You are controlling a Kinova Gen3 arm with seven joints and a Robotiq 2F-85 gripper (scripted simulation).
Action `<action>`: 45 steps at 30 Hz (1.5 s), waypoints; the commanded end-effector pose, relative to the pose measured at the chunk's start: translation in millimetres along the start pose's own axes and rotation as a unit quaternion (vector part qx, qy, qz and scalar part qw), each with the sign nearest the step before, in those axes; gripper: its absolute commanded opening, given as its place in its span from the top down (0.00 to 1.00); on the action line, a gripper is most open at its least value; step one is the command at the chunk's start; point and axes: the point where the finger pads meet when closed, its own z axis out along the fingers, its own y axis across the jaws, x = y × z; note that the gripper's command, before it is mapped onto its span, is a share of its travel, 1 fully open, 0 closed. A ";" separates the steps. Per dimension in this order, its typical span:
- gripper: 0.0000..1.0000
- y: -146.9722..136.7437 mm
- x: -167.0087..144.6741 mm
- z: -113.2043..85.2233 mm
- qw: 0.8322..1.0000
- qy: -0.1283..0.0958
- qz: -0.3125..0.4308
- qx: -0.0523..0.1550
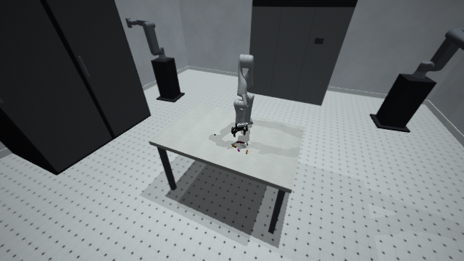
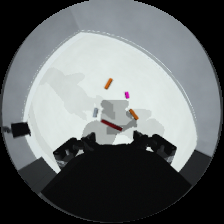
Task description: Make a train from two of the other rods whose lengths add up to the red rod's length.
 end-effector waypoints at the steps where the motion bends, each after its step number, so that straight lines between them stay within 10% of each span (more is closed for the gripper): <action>1: 0.00 -1.2 1.7 -0.2 1.000 0.000 0.010 0.000; 28: 0.00 -24.0 26.5 0.6 0.940 0.000 0.342 -0.001; 45: 0.00 -26.3 29.0 0.5 0.929 0.001 0.371 -0.001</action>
